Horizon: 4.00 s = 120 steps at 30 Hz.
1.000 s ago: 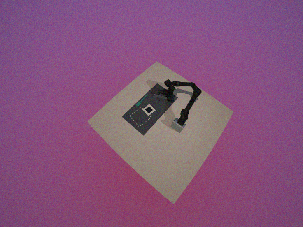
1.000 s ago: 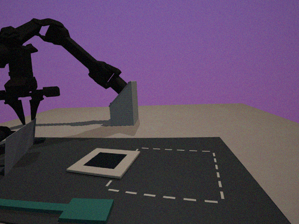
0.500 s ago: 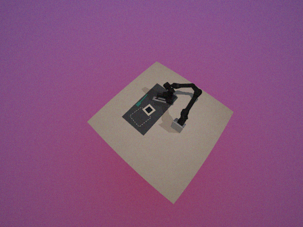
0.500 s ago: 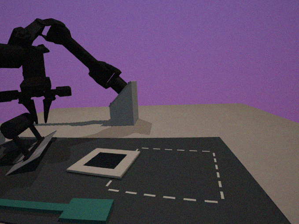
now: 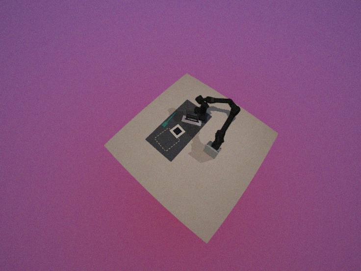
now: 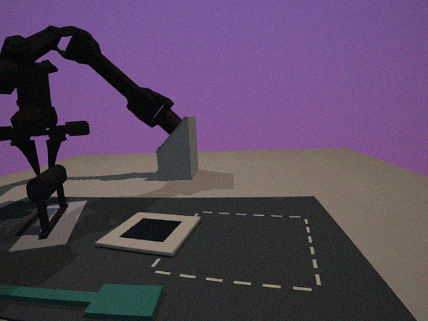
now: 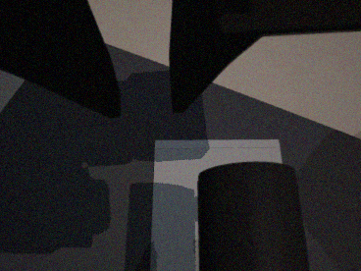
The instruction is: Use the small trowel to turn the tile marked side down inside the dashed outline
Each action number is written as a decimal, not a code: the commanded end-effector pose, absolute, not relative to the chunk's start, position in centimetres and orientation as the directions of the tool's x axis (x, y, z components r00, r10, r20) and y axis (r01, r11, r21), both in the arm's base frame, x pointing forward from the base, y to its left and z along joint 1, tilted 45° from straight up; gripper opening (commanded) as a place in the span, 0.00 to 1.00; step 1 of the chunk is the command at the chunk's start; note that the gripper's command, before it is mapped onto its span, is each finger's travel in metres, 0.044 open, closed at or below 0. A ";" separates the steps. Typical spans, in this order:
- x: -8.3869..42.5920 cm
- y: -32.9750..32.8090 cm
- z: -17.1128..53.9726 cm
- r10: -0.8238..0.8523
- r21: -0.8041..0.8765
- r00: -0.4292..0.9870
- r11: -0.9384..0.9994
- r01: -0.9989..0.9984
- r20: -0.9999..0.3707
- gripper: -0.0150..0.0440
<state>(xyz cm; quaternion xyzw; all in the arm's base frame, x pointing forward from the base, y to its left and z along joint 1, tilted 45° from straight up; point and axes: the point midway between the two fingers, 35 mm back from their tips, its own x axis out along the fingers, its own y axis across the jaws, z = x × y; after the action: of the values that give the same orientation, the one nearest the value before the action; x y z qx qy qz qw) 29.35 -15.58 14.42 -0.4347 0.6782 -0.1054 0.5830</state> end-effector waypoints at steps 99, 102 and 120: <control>33.9 -15.7 18.2 -0.707 -0.656 0.063 0.615 -0.438 -0.704 0.65; 35.2 -11.2 15.2 -0.704 -0.658 0.058 0.627 -0.418 -0.708 0.71; 35.9 -8.5 12.0 -0.710 -0.668 0.057 0.627 -0.401 -0.702 0.71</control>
<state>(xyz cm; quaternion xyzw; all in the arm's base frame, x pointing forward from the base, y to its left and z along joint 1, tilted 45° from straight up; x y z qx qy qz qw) 35.91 -8.14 12.48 -0.4102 0.6725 -0.1310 0.6020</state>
